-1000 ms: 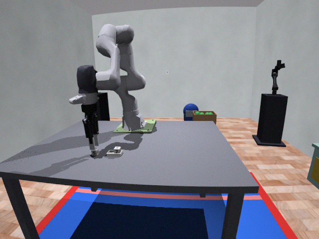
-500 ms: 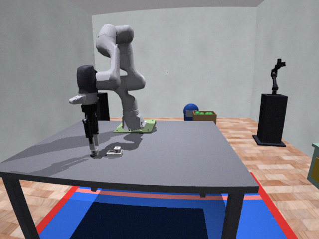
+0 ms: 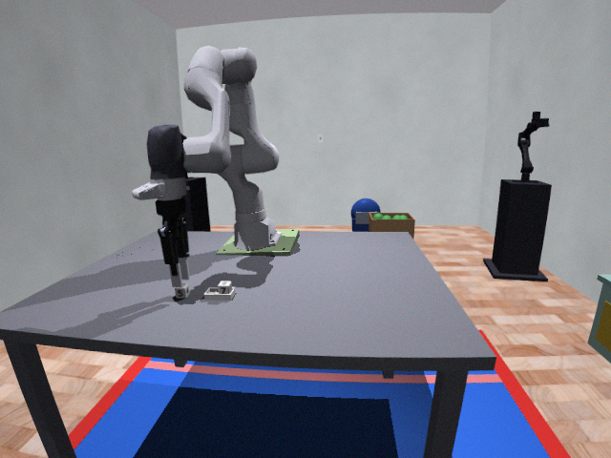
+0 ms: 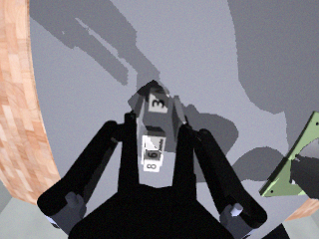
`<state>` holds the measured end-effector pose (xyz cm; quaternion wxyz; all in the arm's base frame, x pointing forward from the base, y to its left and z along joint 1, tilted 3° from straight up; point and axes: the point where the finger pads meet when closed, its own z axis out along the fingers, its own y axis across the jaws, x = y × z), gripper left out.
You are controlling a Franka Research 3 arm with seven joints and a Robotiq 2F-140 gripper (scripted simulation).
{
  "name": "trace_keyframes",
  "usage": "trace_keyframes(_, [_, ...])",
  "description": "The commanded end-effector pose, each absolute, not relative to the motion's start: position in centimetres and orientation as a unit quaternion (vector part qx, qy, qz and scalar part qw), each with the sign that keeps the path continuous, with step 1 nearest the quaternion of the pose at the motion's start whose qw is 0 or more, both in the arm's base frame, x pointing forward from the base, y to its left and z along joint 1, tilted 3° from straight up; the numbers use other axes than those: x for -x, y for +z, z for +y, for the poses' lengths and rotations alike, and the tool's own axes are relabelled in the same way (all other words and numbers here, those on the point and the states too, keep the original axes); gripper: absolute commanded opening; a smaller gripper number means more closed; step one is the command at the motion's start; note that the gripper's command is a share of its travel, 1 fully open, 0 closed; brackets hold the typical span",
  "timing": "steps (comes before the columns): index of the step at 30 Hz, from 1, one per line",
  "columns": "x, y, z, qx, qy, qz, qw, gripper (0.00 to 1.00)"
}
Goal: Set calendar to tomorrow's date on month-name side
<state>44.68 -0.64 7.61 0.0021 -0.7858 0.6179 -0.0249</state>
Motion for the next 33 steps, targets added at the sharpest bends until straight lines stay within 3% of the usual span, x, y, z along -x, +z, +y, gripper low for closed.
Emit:
trace_keyframes(1, [-44.8,7.6,-0.8,0.786,-0.025,0.618,0.003,0.28])
trace_keyframes(33, [-44.9,4.8,-0.9,0.786,-0.025,0.618,0.003,0.28])
